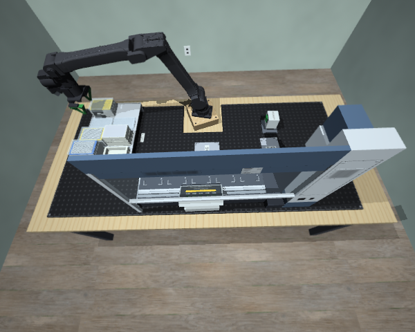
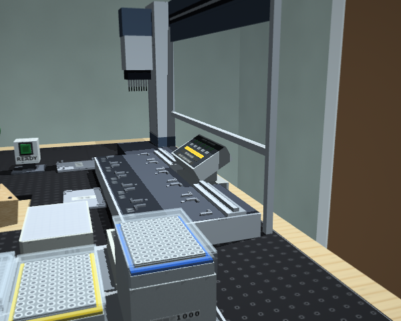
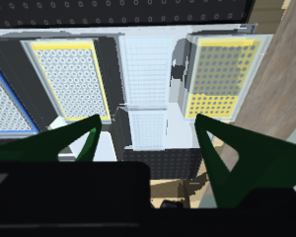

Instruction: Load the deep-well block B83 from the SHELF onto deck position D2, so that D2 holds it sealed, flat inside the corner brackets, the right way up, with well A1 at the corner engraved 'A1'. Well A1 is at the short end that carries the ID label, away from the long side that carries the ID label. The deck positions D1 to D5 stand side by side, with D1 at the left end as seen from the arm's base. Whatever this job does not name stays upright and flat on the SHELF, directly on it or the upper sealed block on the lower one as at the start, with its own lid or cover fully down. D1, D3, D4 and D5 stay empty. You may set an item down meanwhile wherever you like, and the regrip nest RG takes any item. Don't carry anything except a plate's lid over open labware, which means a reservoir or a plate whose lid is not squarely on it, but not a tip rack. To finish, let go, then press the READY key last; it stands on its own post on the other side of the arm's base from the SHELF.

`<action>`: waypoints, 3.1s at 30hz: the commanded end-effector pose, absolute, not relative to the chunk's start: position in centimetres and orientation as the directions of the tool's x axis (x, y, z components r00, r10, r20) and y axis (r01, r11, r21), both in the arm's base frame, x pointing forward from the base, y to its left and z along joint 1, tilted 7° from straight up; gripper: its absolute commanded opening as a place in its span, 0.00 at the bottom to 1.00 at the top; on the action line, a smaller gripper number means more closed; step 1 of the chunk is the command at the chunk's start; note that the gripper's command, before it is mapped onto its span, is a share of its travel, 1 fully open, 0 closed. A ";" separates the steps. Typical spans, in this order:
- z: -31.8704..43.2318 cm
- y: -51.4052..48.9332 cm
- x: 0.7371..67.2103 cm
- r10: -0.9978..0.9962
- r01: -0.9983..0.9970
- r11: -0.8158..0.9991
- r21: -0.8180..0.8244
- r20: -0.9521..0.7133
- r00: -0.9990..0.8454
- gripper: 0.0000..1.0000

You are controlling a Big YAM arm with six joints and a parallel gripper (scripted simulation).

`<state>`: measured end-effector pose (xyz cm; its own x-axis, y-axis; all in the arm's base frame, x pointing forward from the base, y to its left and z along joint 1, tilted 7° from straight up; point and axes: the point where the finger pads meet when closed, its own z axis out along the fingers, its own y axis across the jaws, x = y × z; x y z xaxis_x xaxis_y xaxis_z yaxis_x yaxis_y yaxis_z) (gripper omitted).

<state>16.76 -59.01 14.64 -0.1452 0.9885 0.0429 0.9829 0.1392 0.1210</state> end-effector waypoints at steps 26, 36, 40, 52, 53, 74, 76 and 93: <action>15.4 -60.3 11.2 0.987 0.980 0.158 0.119 0.000 -0.159 1.00; 13.8 -61.1 7.2 0.987 0.981 0.155 0.118 0.020 -0.159 1.00; 14.6 -62.1 5.5 0.987 0.981 0.158 0.115 -0.005 -0.159 1.00; 15.7 -61.7 6.3 0.987 0.980 0.161 0.116 -0.014 -0.161 1.00; 15.7 -61.7 6.3 0.987 0.980 0.161 0.116 -0.014 -0.161 1.00; 15.7 -61.7 6.3 0.987 0.980 0.161 0.116 -0.014 -0.161 1.00; 16.0 -60.7 7.5 0.983 0.976 0.186 0.114 -0.021 -0.184 1.00; 16.7 -56.6 13.8 0.986 0.979 0.164 0.124 -0.017 -0.163 1.00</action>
